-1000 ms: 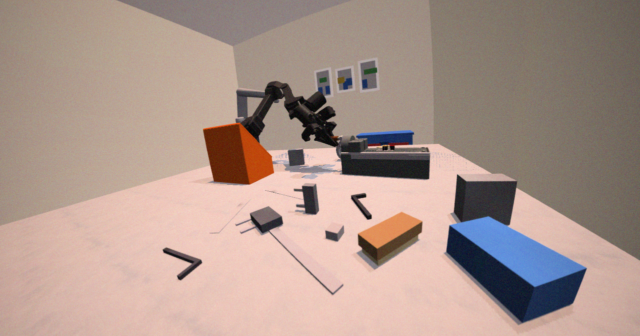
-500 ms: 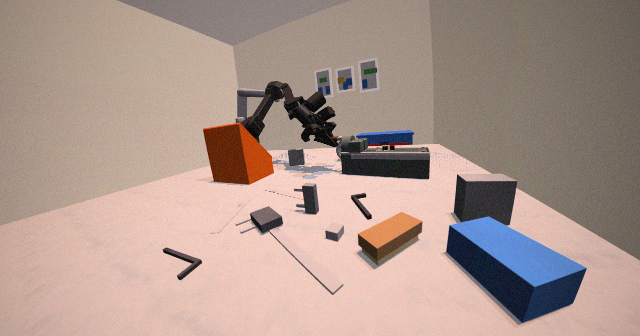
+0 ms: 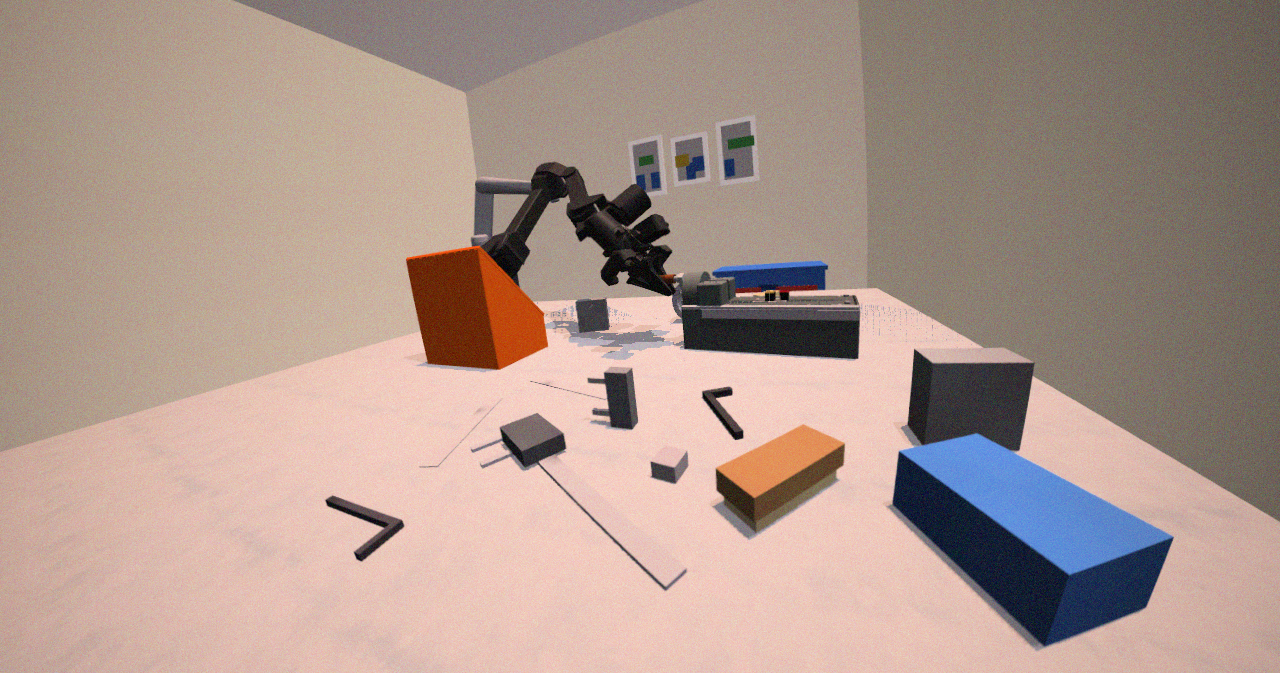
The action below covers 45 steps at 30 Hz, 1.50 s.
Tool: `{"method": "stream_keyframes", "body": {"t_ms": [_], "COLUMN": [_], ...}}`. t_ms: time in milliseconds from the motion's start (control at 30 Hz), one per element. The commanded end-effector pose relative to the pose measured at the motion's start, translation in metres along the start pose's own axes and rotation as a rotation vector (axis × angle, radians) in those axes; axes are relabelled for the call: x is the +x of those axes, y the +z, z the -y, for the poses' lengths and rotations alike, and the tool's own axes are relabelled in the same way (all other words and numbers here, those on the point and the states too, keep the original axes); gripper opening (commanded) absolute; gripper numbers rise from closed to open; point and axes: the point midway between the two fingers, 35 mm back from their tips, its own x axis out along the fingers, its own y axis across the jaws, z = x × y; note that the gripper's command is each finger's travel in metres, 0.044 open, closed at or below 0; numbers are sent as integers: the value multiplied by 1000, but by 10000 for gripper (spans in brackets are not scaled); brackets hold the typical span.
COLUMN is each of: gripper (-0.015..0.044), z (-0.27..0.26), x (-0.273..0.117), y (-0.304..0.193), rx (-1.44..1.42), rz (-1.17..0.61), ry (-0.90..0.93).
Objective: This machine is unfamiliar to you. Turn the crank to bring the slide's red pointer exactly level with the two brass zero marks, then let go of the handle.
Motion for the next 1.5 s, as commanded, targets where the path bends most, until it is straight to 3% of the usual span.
{"method": "stream_keyframes", "body": {"t_ms": [0,1467], "gripper": [0,0], "z": [8,17], "x": [3,22], "y": [-3,-22], "rx": [8,9], "rz": [-5,-5], "ry": [-21,-21]}}
